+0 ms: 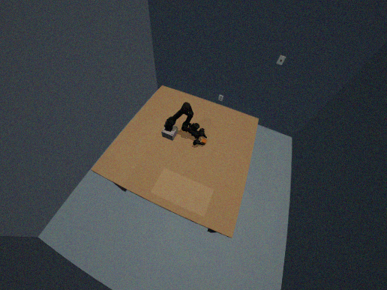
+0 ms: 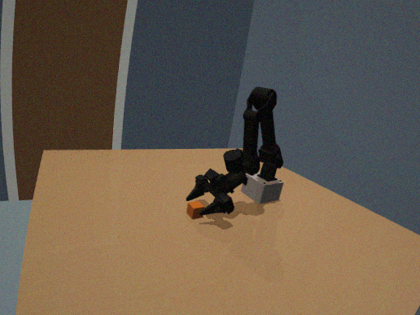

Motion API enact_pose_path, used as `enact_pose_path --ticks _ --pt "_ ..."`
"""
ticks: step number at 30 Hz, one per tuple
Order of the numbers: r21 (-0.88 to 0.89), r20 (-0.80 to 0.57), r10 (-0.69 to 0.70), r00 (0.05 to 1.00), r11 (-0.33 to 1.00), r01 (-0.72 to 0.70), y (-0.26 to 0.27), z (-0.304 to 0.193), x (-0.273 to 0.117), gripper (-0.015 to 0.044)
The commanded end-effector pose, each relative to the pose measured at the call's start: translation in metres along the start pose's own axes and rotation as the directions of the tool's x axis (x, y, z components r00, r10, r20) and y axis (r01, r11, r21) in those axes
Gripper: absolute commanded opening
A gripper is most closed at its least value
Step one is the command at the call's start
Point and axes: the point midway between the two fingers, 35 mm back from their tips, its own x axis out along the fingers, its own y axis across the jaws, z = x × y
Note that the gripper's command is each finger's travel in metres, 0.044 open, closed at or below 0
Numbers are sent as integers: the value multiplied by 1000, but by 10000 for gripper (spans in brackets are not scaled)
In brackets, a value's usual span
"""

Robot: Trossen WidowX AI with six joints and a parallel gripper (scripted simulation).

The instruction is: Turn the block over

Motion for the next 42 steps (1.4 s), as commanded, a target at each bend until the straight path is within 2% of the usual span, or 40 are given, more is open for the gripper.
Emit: enact_pose_path --ticks 1,7,13,25,32,42 --pt "1 -46 7 999 1000 -7 2 8 4 440" --pt "6 -229 13 973 1000 -12 4 28 -4 440" --pt "2 -410 2 912 1000 -2 0 47 -43 440" --pt "0 -450 0 893 1000 0 0 51 -47 440" --pt "-9 -645 -5 764 1000 -1 2 68 -32 440" --pt "0 -854 0 520 1000 -1 1 91 -29 440"
